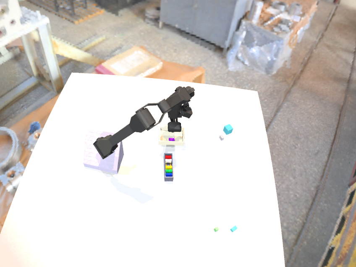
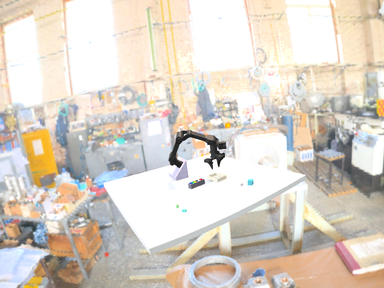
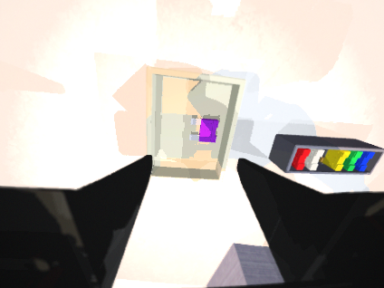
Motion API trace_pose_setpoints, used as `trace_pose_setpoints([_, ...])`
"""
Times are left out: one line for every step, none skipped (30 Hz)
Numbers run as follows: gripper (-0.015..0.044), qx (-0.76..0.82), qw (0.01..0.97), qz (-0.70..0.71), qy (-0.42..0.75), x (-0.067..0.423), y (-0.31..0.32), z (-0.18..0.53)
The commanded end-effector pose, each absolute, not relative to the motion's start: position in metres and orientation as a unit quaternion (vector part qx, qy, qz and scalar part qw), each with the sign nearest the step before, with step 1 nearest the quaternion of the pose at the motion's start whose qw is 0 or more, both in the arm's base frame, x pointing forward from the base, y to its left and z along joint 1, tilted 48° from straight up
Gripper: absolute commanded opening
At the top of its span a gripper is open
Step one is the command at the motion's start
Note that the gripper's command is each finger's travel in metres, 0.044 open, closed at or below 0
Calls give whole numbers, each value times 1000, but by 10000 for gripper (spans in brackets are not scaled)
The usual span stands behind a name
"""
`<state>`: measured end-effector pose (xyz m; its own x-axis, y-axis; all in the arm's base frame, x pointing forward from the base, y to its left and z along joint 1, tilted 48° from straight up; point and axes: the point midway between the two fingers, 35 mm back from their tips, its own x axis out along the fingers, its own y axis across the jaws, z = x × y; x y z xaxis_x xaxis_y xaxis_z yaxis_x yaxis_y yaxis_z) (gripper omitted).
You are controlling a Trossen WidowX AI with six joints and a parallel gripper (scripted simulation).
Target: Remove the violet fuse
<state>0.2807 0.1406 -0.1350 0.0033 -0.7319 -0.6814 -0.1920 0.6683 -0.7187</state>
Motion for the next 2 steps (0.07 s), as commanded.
trace_pose_setpoints([330, -344, 619, -218, 671, 281, 140, -135])
trace_pose_setpoints([330, -344, 619, -218, 671, 281, 140, -135])
